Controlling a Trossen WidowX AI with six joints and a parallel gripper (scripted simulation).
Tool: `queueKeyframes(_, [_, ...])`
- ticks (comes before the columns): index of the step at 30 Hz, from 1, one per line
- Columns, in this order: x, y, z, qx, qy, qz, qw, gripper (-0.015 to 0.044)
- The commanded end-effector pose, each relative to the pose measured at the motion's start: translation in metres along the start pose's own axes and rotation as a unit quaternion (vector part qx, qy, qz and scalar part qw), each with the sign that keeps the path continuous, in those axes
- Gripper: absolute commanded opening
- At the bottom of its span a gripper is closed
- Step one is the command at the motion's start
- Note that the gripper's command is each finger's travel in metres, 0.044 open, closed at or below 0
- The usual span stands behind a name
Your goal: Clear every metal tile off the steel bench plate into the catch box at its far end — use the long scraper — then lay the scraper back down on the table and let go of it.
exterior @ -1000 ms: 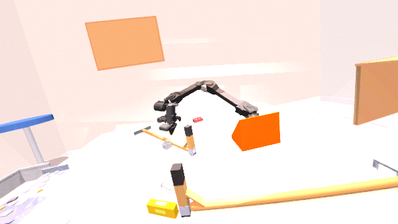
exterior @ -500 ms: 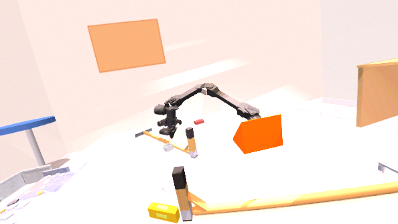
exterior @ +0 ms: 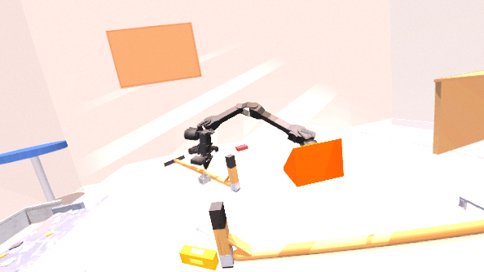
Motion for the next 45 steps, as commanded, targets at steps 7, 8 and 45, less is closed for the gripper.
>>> queueKeyframes(7, [0.008, 0.0, 0.007, 0.0, 0.003, -0.002, 1.0, 0.0])
queueKeyframes(8, [0.009, 0.0, 0.007, 0.0, 0.003, -0.002, 1.0, 0.0])
queueKeyframes(45, [0.031, 0.004, 0.036, 0.0, 0.004, -0.002, 1.0, 0.0])
Point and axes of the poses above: the point midway between the two fingers, 35 mm back from their tips, its own y axis out along the fingers, its own z axis across the jaws, x = y × z, the point moved 10 cm from there along -y, back along the fingers, and after that the axes turned 14 degrees about -y, right-handed, at the moved point
